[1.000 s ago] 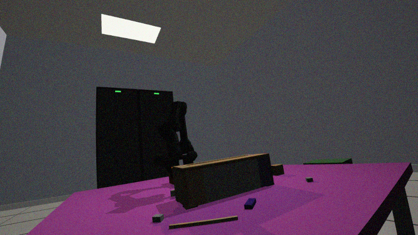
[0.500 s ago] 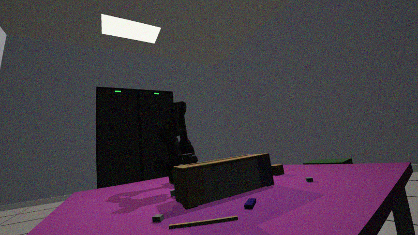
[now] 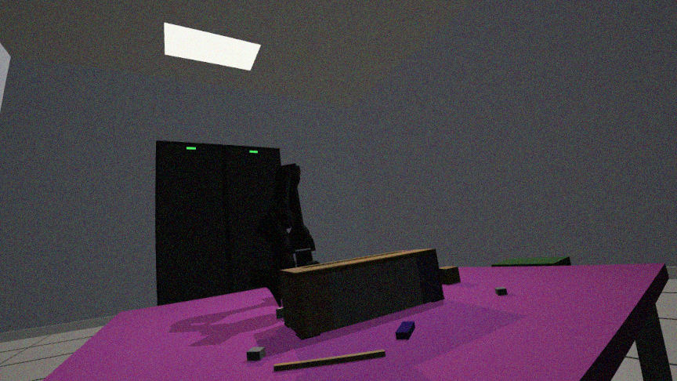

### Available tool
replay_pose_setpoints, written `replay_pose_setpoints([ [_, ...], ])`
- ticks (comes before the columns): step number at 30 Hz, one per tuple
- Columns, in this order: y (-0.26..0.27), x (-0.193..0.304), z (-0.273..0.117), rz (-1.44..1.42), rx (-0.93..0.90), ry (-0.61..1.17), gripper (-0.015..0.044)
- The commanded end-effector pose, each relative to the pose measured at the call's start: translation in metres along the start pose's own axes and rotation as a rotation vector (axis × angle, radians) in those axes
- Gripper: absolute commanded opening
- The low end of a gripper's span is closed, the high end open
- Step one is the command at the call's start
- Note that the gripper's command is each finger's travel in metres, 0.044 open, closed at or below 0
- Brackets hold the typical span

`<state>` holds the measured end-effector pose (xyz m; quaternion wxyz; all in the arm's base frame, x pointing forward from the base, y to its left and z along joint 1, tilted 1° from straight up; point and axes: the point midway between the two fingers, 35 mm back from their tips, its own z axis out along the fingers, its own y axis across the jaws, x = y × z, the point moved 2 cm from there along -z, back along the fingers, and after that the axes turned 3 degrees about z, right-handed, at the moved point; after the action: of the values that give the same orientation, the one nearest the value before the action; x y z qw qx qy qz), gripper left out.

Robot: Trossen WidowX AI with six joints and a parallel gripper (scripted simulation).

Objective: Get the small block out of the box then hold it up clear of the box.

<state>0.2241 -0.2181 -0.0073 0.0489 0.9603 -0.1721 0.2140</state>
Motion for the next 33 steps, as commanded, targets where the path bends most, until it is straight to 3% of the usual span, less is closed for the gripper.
replay_pose_setpoints([
  [1, -0.003, -0.009, 0.009, 0.004, 0.013, -0.015, 0.0285],
  [16, -0.004, -0.018, 0.023, 0.004, 0.013, -0.015, 0.0285],
  [23, -0.004, -0.018, 0.023, 0.004, 0.013, -0.015, 0.0101],
  [27, -0.004, -0.018, 0.023, 0.004, 0.013, -0.015, 0.0075],
  [30, 0.006, -0.011, 0.017, -0.001, -0.016, 0.011, 0.0],
  [33, 0.005, -0.006, 0.008, 0.0, -0.012, 0.008, 0.0],
])
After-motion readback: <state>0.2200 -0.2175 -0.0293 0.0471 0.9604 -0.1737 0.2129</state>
